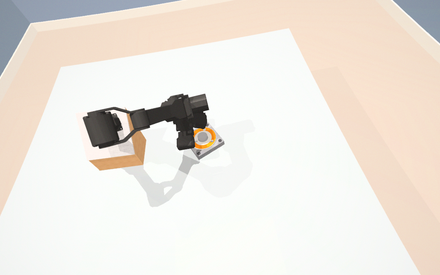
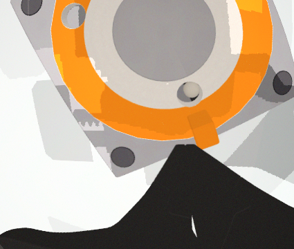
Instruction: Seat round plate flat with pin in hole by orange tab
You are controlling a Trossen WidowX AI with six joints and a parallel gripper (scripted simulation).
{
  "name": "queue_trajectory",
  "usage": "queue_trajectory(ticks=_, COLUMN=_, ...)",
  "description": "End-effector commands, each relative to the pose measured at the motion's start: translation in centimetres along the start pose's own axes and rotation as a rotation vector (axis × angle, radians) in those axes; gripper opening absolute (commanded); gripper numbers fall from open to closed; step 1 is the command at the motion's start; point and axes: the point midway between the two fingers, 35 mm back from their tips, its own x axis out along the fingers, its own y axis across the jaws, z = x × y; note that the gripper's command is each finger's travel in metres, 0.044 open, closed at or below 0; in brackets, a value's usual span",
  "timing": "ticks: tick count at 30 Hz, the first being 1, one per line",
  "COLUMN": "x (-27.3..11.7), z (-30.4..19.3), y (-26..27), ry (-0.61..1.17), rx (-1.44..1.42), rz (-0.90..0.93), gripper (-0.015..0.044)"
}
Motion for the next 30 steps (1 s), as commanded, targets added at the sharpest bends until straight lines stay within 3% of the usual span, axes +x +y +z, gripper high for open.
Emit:
queue_trajectory(ticks=1, x=0.0, z=0.0, y=-0.2, ry=-0.001, rx=-0.001, rz=-0.004, gripper=0.0)
queue_trajectory(ticks=11, x=-4.2, z=0.0, y=-0.1, ry=-0.001, rx=0.0, rz=-0.001, gripper=0.0)
queue_trajectory(ticks=30, x=-3.4, z=0.0, y=-0.1, ry=-0.003, rx=-0.004, rz=-0.005, gripper=0.0)
